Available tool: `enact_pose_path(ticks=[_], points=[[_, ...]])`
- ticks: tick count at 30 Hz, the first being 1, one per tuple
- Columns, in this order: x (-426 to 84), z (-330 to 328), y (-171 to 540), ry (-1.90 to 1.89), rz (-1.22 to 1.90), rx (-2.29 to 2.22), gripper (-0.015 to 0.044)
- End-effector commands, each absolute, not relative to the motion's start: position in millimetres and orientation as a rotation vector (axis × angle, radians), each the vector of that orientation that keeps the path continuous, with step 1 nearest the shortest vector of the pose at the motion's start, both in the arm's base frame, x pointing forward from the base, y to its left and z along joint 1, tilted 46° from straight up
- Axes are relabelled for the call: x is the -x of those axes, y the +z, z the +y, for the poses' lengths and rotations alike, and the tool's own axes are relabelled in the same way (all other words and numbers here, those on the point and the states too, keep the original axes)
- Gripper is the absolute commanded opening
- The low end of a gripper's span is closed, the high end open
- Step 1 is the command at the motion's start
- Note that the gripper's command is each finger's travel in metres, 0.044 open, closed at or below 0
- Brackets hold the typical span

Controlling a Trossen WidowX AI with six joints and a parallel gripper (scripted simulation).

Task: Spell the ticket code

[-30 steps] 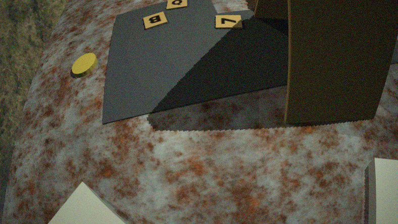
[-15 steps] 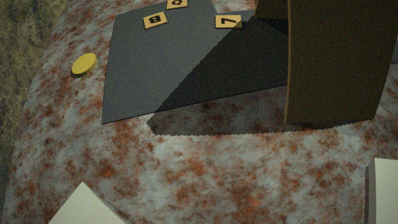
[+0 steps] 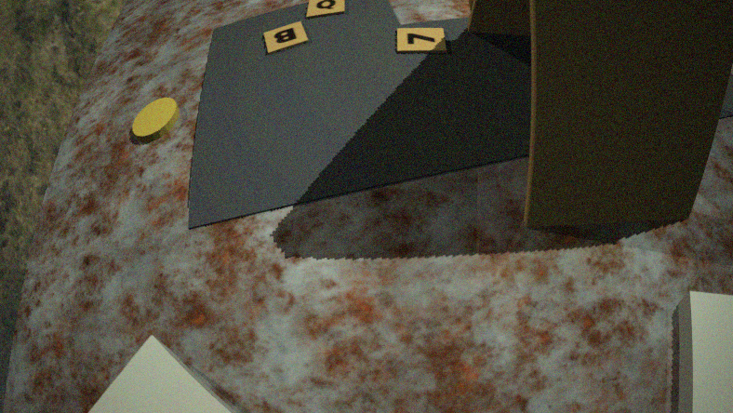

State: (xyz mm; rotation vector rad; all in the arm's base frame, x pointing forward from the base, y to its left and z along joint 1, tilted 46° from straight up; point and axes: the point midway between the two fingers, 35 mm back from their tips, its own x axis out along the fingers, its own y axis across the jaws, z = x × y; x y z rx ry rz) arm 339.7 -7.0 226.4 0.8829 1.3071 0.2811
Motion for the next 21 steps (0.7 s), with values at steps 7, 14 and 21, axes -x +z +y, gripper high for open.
enact_pose_path(ticks=[7,14,21], points=[[-344.2,-5.9,221.9,0.286,1.308,-0.883,0.0000],[-347.1,-4.8,220.3,0.286,1.307,-0.883,0.0000],[-350.1,-3.7,219.0,0.286,1.307,-0.883,0.0000]])
